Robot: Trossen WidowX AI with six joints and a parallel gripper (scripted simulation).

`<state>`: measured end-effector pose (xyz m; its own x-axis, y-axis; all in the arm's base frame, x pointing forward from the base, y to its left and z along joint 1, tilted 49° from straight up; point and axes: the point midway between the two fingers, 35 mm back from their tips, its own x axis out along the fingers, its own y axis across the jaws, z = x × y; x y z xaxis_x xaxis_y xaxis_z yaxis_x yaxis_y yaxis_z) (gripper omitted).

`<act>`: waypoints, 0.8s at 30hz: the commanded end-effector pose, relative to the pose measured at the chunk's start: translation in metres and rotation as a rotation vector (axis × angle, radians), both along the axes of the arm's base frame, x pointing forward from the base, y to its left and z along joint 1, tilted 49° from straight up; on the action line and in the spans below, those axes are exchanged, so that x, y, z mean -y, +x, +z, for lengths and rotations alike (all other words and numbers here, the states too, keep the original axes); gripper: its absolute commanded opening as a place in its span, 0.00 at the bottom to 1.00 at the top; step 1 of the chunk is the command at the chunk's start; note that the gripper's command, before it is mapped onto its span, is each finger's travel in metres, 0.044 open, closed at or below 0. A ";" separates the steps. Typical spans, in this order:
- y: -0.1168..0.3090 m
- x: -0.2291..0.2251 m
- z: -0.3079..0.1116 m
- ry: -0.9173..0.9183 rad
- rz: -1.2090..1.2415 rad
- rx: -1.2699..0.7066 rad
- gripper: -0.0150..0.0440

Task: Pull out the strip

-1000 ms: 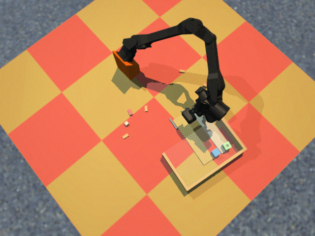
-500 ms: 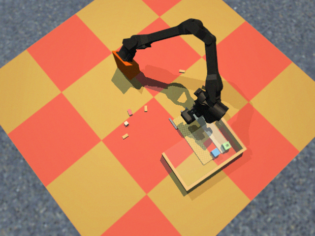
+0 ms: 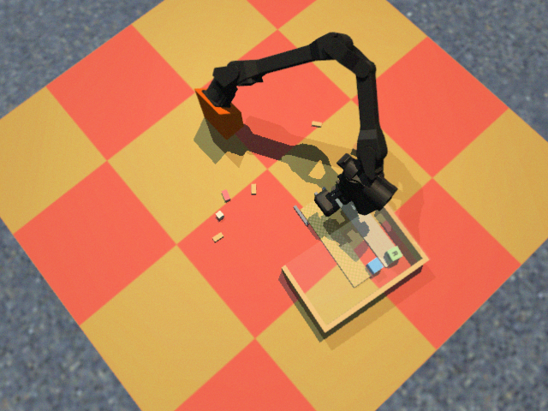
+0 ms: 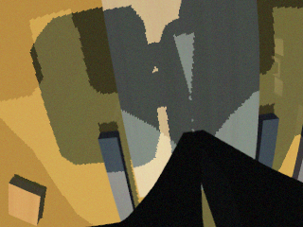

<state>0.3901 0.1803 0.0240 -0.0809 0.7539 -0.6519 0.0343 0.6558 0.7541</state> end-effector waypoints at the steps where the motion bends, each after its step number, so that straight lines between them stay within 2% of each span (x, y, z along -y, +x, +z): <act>1: -0.001 0.000 -0.001 -0.001 -0.003 -0.005 0.25; 24: 0.000 -0.002 -0.002 -0.001 -0.003 -0.005 0.25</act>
<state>0.3905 0.1805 0.0232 -0.0794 0.7542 -0.6518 0.0366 0.6556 0.7542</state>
